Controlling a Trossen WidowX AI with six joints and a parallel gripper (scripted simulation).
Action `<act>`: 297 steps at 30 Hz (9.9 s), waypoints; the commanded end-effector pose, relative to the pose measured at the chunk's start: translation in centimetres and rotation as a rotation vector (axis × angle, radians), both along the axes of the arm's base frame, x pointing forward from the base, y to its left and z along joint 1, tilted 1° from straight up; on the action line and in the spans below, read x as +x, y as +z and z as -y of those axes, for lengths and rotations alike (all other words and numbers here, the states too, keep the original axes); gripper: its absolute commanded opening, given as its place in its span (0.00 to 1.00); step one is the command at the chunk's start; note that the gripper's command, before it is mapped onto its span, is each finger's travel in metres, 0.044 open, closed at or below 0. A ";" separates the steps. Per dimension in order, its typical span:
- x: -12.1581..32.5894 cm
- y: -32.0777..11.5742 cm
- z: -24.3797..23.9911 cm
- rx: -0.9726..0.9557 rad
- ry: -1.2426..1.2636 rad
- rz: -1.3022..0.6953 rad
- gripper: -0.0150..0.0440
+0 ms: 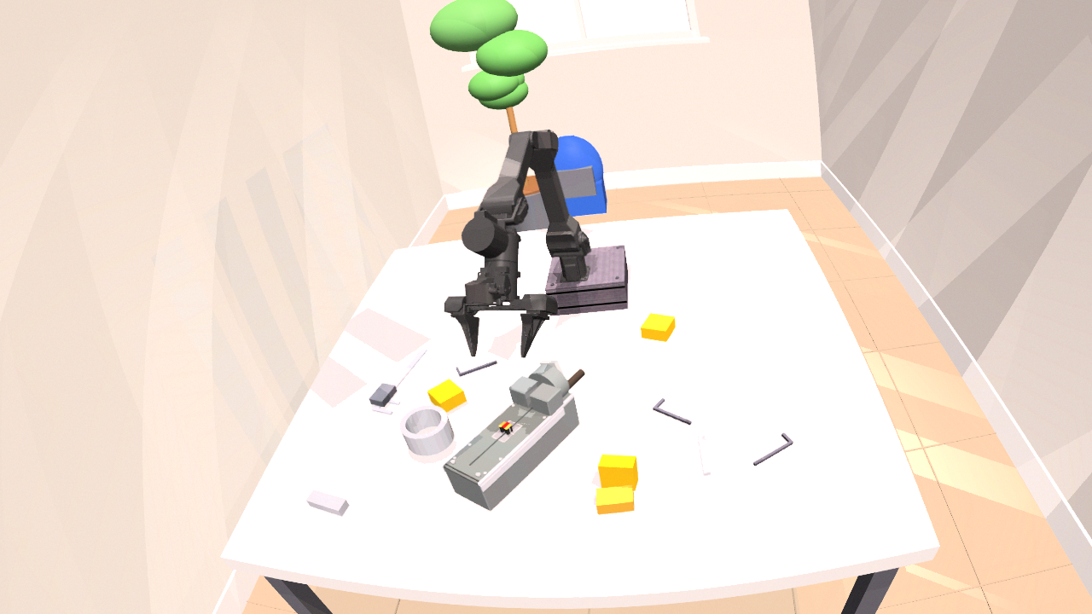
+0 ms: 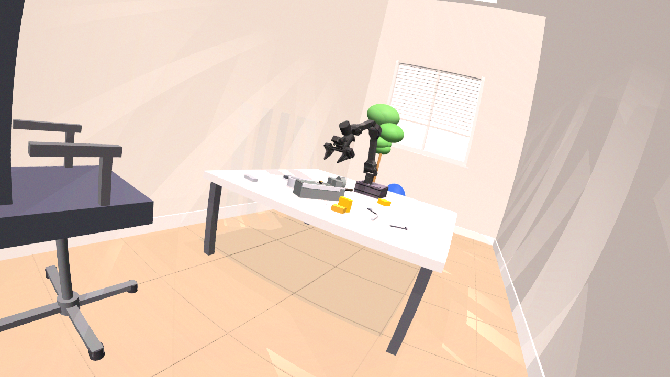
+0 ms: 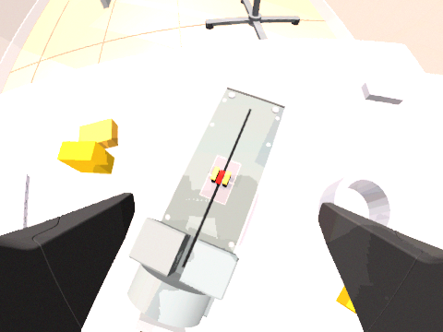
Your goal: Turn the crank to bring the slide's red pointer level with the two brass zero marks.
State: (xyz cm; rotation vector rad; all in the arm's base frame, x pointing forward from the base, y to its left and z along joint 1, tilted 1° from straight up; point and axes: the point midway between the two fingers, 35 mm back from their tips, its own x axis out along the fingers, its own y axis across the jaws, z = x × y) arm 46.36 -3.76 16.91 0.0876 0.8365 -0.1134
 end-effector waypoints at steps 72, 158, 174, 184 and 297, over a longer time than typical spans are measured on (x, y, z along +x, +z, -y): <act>-8.6 -14.9 -9.4 -0.040 -0.346 0.077 1.00; -9.3 -17.4 -8.3 -0.041 -0.345 0.078 0.25; -9.5 -17.3 -7.9 -0.042 -0.345 0.078 0.25; -9.7 -17.1 -7.6 -0.042 -0.345 0.078 0.25; -10.8 -1.5 -6.2 -0.041 -0.342 0.071 1.00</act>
